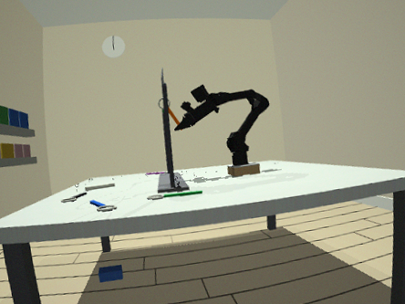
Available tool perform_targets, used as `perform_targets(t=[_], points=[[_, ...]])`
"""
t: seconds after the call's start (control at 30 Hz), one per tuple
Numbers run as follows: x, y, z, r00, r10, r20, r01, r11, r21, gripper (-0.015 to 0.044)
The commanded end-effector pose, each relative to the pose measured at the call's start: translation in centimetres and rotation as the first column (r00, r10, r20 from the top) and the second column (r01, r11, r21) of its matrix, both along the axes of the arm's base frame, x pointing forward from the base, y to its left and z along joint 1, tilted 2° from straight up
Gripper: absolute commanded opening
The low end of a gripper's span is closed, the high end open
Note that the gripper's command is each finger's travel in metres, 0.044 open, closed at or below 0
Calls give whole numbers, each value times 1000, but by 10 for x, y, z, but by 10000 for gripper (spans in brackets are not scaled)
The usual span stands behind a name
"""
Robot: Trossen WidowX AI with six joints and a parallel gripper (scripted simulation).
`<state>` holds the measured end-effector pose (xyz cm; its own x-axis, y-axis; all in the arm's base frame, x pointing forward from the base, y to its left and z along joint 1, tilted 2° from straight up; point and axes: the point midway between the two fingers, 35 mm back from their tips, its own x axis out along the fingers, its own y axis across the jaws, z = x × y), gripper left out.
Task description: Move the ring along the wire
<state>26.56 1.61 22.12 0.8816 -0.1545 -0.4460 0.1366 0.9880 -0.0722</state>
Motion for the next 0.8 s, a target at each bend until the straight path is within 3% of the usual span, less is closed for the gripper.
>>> perform_targets(t=[0.0,0.77], points=[[1,6,2,1000,-5,5,5,1000,20,-150],[2,48,4,1000,4,11,-6,981,196,-150]])
